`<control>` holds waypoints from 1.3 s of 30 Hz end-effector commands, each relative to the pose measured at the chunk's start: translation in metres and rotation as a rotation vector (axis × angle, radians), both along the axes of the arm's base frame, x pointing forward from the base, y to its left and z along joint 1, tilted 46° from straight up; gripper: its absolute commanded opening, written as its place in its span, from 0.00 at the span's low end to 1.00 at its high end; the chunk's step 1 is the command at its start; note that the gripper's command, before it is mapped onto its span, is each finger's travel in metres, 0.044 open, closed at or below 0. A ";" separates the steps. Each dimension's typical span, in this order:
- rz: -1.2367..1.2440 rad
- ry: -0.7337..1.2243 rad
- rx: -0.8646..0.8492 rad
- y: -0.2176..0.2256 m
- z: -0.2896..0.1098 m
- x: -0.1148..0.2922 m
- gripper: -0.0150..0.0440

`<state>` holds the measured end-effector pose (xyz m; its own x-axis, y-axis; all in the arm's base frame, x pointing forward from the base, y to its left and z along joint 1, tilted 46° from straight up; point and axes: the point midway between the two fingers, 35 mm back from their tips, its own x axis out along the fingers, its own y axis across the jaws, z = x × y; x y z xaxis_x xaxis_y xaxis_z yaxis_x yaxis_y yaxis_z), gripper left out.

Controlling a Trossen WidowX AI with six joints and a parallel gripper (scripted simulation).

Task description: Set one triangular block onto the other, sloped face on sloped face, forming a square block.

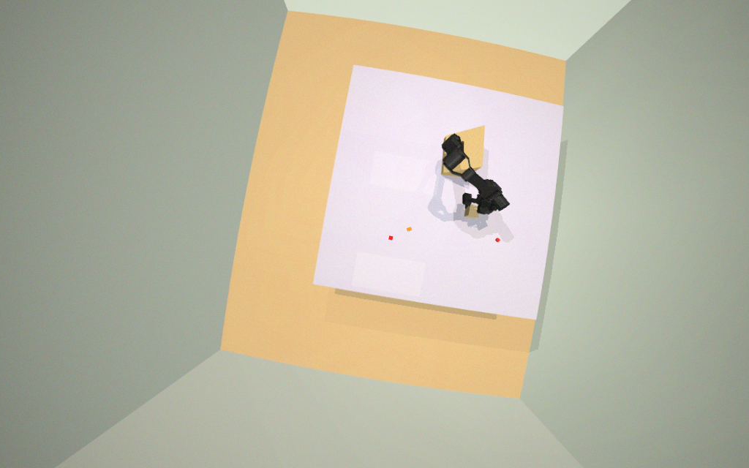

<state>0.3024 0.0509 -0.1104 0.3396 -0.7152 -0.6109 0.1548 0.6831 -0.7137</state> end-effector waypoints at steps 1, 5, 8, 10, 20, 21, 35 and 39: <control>0.000 0.000 0.000 0.000 0.000 0.000 1.00; 0.002 0.003 0.008 0.016 0.010 -0.004 1.00; 0.003 0.007 0.015 0.053 0.038 -0.019 1.00; 0.001 0.006 0.010 0.074 0.059 -0.033 1.00; 0.017 0.001 0.011 0.080 0.062 -0.034 1.00; 0.017 0.001 0.011 0.080 0.062 -0.034 1.00; 0.017 0.001 0.011 0.080 0.062 -0.034 1.00; 0.017 0.001 0.011 0.080 0.062 -0.034 1.00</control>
<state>0.2677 0.1302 -0.0484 0.3483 -0.7033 -0.6197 0.1455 0.6936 -0.7055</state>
